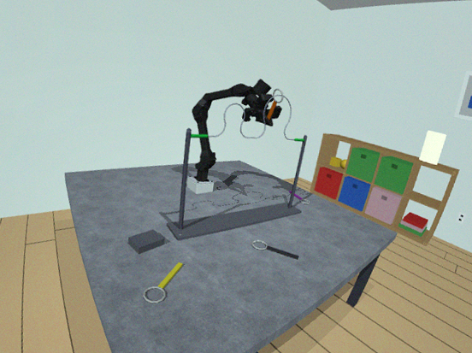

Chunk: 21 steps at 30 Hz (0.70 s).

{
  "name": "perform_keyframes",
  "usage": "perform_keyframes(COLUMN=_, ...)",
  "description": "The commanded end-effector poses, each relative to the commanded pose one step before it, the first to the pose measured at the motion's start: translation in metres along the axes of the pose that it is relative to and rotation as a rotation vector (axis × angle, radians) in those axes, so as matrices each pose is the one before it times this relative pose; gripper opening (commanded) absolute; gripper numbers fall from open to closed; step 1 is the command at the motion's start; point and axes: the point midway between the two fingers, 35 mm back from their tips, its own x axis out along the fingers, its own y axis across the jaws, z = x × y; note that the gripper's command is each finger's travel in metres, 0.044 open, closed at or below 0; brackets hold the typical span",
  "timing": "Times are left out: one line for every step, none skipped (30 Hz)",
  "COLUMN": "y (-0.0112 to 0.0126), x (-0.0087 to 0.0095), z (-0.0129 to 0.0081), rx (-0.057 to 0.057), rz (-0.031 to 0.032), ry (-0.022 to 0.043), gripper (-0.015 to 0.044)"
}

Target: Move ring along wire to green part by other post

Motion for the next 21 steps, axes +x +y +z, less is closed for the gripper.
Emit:
perform_keyframes(y=-0.00167, x=-0.00057, z=0.00178, rx=-0.0450, rz=-0.02672, ry=-0.01046, gripper=-0.0150)
perform_keyframes(y=-0.00047, x=0.00007, z=-0.00002, rx=-0.0112, rz=-0.00668, ry=-0.00142, gripper=-0.0150)
perform_keyframes(y=-0.00047, x=0.00007, z=-0.00002, rx=-0.0112, rz=-0.00666, ry=-0.00143, gripper=-0.0150)
perform_keyframes(y=-0.00047, x=0.00006, z=-0.00001, rx=-0.0112, rz=-0.00664, ry=-0.00143, gripper=-0.0150)
perform_keyframes(y=-0.00047, x=0.00006, z=0.00000, rx=-0.0112, rz=-0.00662, ry=-0.00144, gripper=-0.0150)
perform_keyframes(y=-0.00047, x=0.00005, z=0.00001, rx=-0.0112, rz=-0.00661, ry=-0.00144, gripper=-0.0150)
perform_keyframes(y=-0.00047, x=0.00007, z=-0.00002, rx=-0.0113, rz=-0.00659, ry=-0.00145, gripper=-0.0150)
perform_keyframes(y=-0.00047, x=0.00007, z=-0.00002, rx=-0.0112, rz=-0.00657, ry=-0.00145, gripper=-0.0150)
perform_keyframes(y=-0.00047, x=0.00006, z=-0.00001, rx=-0.0113, rz=-0.00656, ry=-0.00145, gripper=-0.0150)
perform_keyframes(y=-0.00047, x=0.00006, z=0.00000, rx=-0.0113, rz=-0.00654, ry=-0.00146, gripper=-0.0150)
perform_keyframes(y=-0.00047, x=0.00006, z=0.00001, rx=-0.0113, rz=-0.00653, ry=-0.00146, gripper=-0.0150)
perform_keyframes(y=-0.00047, x=0.00007, z=-0.00002, rx=-0.0113, rz=-0.00652, ry=-0.00146, gripper=-0.0150)
perform_keyframes(y=-0.00047, x=0.00007, z=-0.00002, rx=-0.0113, rz=-0.00650, ry=-0.00147, gripper=-0.0150)
perform_keyframes(y=-0.00047, x=0.00006, z=-0.00001, rx=-0.0113, rz=-0.00649, ry=-0.00147, gripper=-0.0150)
perform_keyframes(y=-0.00047, x=0.00006, z=0.00000, rx=-0.0113, rz=-0.00648, ry=-0.00147, gripper=-0.0150)
perform_keyframes(y=-0.00047, x=0.00006, z=0.00000, rx=-0.0113, rz=-0.00647, ry=-0.00147, gripper=-0.0150)
perform_keyframes(y=-0.00047, x=0.00007, z=-0.00002, rx=-0.0113, rz=-0.00646, ry=-0.00148, gripper=-0.0150)
perform_keyframes(y=-0.00047, x=0.00007, z=-0.00002, rx=-0.0113, rz=-0.00645, ry=-0.00148, gripper=-0.0150)
perform_keyframes(y=-0.00047, x=0.00007, z=-0.00001, rx=-0.0113, rz=-0.00644, ry=-0.00148, gripper=-0.0150)
perform_keyframes(y=-0.00047, x=0.00006, z=0.00000, rx=-0.0113, rz=-0.00643, ry=-0.00148, gripper=-0.0150)
perform_keyframes(y=-0.00047, x=0.00006, z=0.00000, rx=-0.0113, rz=-0.00642, ry=-0.00148, gripper=-0.0150)
